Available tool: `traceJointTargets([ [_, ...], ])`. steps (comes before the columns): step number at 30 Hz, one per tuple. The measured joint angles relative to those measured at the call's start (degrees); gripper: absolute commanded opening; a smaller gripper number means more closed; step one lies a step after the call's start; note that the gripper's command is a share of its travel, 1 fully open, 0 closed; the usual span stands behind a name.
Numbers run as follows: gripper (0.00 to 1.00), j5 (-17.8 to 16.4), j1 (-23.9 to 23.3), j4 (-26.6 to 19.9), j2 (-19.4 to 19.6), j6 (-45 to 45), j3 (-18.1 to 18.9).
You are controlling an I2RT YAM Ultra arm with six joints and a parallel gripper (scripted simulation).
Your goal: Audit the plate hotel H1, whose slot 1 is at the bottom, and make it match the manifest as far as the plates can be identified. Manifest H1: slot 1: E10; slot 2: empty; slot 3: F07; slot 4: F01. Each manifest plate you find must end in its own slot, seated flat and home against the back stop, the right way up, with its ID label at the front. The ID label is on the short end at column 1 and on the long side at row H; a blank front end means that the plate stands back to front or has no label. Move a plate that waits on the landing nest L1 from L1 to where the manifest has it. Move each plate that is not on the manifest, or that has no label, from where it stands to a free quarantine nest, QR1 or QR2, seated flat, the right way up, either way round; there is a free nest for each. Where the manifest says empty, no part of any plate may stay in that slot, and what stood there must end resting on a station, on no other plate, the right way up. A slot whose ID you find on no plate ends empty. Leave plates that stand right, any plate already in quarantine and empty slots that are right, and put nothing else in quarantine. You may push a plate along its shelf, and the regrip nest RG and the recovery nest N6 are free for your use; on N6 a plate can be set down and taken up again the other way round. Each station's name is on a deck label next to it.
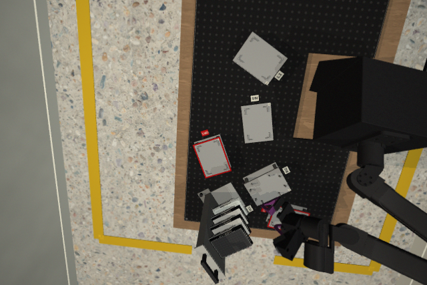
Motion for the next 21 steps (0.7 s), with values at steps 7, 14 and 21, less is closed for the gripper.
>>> traceJointTargets([
  [7, 1.0, 3.78, 3.65, 2.03, 1.42, -0.28, -1.03],
  [14, 1.0, 5.03, 3.72, 3.34, 2.67, -0.31, -0.7],
  [21, 1.0, 5.18, 3.74, 4.44, 6.21, -0.31, 1.25],
])
